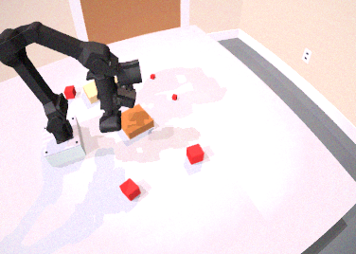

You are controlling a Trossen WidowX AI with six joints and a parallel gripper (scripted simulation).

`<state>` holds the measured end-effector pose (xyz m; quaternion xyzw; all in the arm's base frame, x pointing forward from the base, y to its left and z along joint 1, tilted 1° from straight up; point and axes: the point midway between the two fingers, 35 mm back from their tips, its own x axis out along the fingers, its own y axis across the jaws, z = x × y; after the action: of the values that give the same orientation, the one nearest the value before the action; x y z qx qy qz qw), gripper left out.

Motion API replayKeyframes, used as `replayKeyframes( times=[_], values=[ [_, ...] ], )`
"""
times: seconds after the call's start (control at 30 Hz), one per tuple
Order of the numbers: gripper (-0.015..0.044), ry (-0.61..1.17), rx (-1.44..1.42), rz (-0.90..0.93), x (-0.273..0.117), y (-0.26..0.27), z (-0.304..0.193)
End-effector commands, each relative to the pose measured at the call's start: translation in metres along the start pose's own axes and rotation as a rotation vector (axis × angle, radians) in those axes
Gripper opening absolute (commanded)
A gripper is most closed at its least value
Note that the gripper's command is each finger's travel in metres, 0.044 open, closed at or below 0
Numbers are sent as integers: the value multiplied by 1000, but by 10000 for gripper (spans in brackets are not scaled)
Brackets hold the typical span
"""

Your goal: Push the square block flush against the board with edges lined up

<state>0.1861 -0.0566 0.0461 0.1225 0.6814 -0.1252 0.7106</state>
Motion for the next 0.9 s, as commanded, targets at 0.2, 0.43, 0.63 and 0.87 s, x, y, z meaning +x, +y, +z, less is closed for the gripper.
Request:
replayKeyframes(
  times=[0.2,0.43,0.63,0.87],
  values=[
    [0,-3,359,1,-2,-4,31],
    [0,-3,597,2,-1,-7,50],
    [0,-3,801,3,1,-10,68],
    [0,-3,1039,4,4,-14,87]
  ],
)
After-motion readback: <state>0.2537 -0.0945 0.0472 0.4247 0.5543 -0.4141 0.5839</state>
